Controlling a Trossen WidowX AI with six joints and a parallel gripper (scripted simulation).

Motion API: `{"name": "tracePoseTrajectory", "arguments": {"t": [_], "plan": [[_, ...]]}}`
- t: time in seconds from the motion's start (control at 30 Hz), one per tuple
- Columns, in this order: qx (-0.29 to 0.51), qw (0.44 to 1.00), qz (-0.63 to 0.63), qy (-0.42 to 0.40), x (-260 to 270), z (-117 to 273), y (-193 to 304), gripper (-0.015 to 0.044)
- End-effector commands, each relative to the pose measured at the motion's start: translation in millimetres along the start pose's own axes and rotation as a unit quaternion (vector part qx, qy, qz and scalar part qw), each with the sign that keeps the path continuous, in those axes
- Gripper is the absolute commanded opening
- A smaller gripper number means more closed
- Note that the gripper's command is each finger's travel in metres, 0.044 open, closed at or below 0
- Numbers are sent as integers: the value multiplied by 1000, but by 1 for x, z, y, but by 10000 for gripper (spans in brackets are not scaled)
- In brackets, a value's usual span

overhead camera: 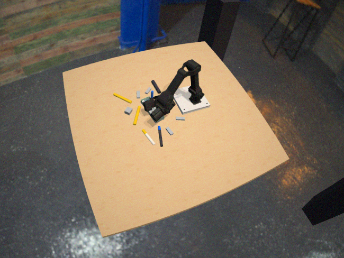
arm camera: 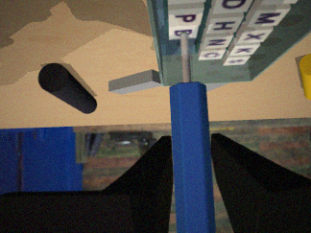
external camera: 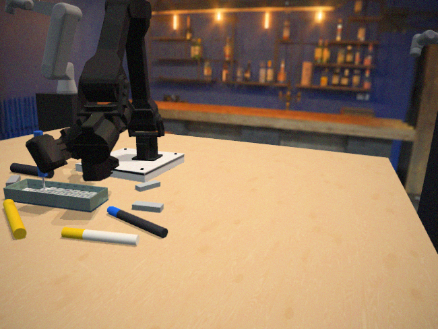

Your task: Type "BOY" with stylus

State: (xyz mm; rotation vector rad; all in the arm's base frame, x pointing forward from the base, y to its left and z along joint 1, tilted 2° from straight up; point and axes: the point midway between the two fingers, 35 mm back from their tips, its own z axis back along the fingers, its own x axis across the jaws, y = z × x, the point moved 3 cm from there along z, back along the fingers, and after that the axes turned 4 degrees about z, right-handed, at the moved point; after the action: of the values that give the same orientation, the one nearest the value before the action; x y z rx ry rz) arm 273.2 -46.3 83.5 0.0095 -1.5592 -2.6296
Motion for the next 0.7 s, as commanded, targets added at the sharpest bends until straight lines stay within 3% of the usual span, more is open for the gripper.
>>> {"name": "tracePoseTrajectory", "arguments": {"t": [0.0, 0.67], "plan": [[2, 1000, 2, 0, 0, -1, -1, 81], [2, 1000, 2, 0, 2, 18, 31, 81]]}}
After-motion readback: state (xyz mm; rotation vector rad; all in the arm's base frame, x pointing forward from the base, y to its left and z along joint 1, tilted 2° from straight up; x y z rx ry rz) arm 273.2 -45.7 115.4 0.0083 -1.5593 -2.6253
